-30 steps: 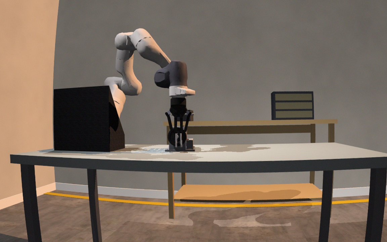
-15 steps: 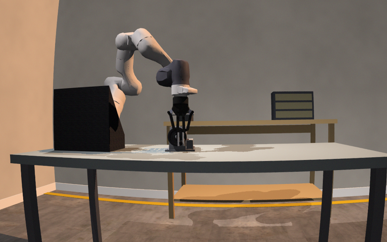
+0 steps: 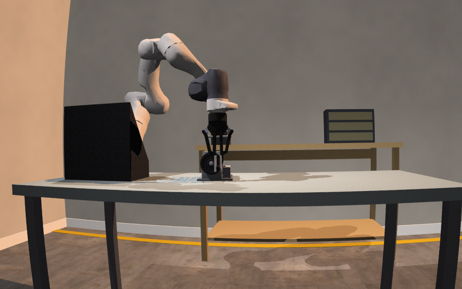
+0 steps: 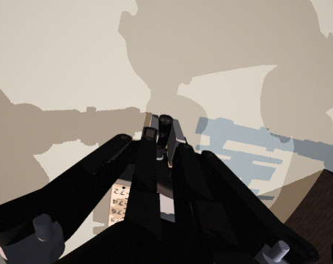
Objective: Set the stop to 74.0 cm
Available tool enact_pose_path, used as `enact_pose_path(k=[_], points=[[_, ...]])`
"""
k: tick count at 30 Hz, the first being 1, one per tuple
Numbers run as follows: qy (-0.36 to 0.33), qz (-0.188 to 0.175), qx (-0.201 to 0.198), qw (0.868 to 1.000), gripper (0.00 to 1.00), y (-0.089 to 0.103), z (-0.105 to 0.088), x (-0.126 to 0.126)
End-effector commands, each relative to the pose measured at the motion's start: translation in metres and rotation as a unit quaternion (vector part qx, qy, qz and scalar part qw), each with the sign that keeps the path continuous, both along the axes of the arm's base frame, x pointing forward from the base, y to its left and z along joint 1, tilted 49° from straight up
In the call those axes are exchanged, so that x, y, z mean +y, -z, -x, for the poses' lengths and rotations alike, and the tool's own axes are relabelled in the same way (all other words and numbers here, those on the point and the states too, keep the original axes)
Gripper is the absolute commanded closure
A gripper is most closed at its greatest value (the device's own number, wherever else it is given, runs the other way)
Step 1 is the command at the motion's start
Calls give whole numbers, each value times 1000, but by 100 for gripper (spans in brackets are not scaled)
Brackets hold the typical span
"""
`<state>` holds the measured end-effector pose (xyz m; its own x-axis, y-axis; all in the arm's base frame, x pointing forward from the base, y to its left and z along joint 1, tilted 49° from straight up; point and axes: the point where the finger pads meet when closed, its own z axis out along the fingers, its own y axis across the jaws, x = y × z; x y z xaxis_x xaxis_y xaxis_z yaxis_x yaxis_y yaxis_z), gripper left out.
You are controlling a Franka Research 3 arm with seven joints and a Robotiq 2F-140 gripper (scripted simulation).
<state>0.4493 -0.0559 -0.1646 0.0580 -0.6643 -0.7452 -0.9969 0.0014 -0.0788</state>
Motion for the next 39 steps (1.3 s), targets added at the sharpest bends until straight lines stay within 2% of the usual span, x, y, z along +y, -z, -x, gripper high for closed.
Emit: enact_pose_path(k=[1,39], points=[[3,-1,1,1000,96,-5,-3,-5],[3,-1,1,1000,96,-12,-3,-14]])
